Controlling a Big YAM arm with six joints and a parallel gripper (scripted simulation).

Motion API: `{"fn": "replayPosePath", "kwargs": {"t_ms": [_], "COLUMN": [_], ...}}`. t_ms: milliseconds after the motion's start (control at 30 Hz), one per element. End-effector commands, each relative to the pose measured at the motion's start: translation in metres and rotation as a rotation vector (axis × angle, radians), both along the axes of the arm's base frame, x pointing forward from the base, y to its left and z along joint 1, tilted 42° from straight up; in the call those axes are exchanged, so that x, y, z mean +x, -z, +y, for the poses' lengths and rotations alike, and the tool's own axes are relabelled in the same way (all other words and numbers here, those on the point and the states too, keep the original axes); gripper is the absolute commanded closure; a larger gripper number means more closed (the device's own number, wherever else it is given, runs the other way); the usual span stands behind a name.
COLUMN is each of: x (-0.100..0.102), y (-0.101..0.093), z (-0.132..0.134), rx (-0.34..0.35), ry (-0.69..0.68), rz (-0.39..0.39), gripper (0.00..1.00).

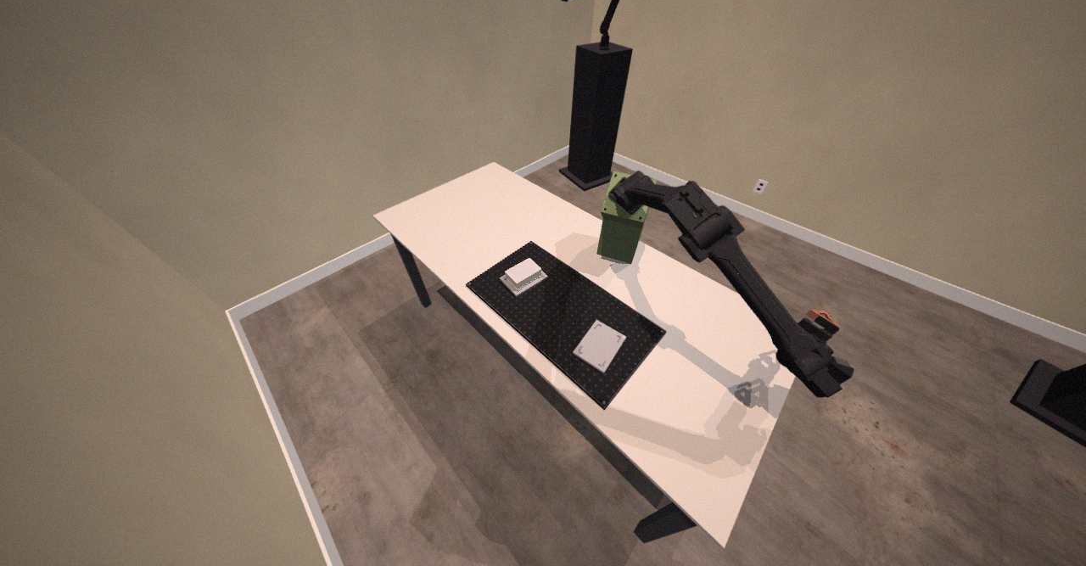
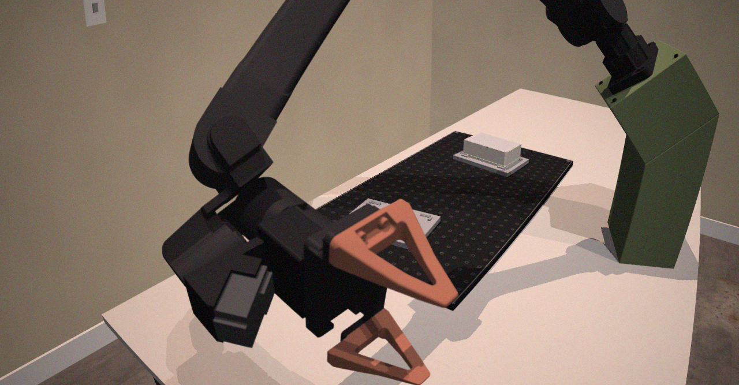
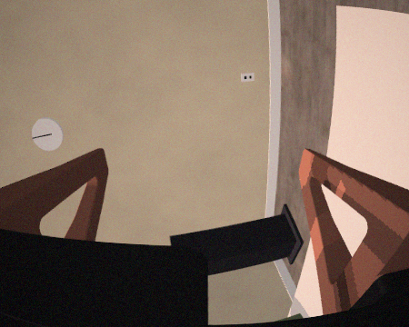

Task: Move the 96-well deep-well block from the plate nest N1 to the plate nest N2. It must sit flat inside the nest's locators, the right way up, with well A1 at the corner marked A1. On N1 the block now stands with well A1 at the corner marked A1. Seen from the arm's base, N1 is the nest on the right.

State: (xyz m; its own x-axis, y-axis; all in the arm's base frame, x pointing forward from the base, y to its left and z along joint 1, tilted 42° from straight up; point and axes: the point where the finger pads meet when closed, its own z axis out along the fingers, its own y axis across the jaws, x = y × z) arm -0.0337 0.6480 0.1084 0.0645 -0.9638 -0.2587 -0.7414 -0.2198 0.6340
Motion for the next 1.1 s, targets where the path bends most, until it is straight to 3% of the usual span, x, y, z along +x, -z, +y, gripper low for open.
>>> {"fn": "replayPosePath", "kwargs": {"t_ms": [0, 533, 567, 700, 767, 867, 933, 967, 1067], "x": [-0.003, -0.003, 0.011, 0.029, 0.039, 0.053, 0.061, 0.065, 0.075], "y": [-0.006, -0.006, -0.025, -0.031, -0.049, -0.054, -0.031, -0.042, -0.044], "z": [0.001, 0.001, 0.002, -0.003, 0.001, -0.003, -0.007, -0.015, -0.017], "rx": [0.010, 0.010, 0.046, 0.044, 0.059, 0.072, 0.028, 0.033, 0.029], "ry": [-0.005, -0.005, 0.042, 0.108, 0.108, 0.092, 0.091, 0.139, 0.201], "rz": [-0.001, -0.001, -0.020, -0.048, -0.046, -0.052, -0.046, -0.062, -0.086], "gripper": [0.00, 0.00, 0.00, 0.00, 0.00, 0.00, 0.00, 0.00, 0.00]}}
